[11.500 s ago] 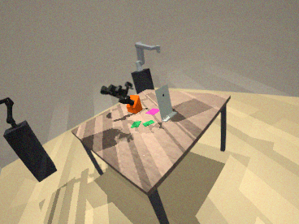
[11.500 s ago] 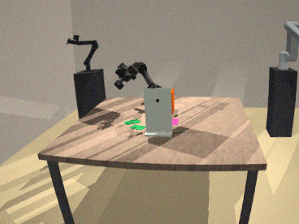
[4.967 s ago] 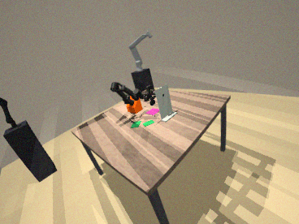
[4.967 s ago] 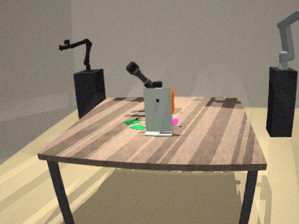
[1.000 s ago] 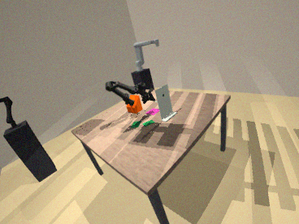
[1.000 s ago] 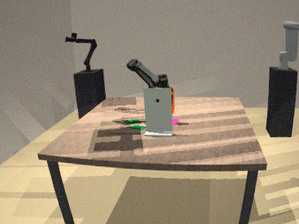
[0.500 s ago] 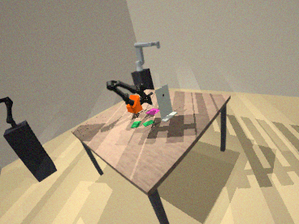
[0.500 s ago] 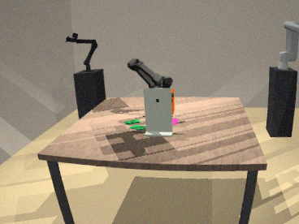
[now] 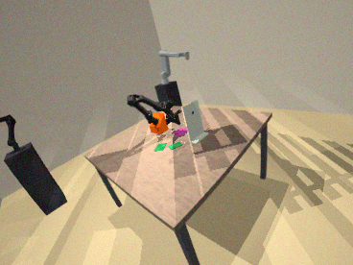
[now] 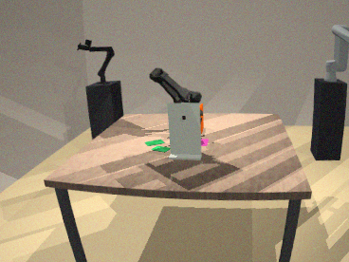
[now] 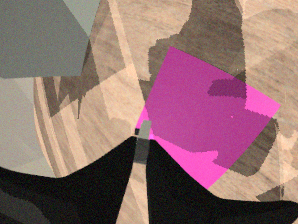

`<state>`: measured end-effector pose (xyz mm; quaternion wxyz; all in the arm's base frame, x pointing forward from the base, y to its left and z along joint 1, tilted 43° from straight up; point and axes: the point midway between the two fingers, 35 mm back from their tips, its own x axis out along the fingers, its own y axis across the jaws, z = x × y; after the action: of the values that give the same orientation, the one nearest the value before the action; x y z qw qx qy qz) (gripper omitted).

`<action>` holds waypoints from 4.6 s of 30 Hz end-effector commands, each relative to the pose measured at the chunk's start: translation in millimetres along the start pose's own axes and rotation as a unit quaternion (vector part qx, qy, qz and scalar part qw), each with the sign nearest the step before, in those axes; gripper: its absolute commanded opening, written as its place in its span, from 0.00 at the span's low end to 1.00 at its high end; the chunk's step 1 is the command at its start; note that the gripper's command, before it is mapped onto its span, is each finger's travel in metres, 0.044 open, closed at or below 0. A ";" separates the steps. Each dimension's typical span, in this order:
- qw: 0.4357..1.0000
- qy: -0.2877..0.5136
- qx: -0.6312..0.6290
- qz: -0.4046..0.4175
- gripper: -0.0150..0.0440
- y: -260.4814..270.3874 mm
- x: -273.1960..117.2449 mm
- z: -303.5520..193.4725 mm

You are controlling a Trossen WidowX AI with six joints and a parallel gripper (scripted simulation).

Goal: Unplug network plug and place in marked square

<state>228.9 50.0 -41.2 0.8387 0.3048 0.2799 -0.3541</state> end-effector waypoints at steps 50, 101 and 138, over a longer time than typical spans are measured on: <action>1.000 -0.002 -0.005 -0.004 0.25 -34.2 38.4 2.3; 1.000 -0.001 -0.004 -0.004 0.52 -32.9 30.7 2.3; 1.000 0.002 -0.004 -0.005 0.52 -23.0 7.7 -1.9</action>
<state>213.8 31.7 -57.4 0.8373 0.2986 0.2869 -0.3570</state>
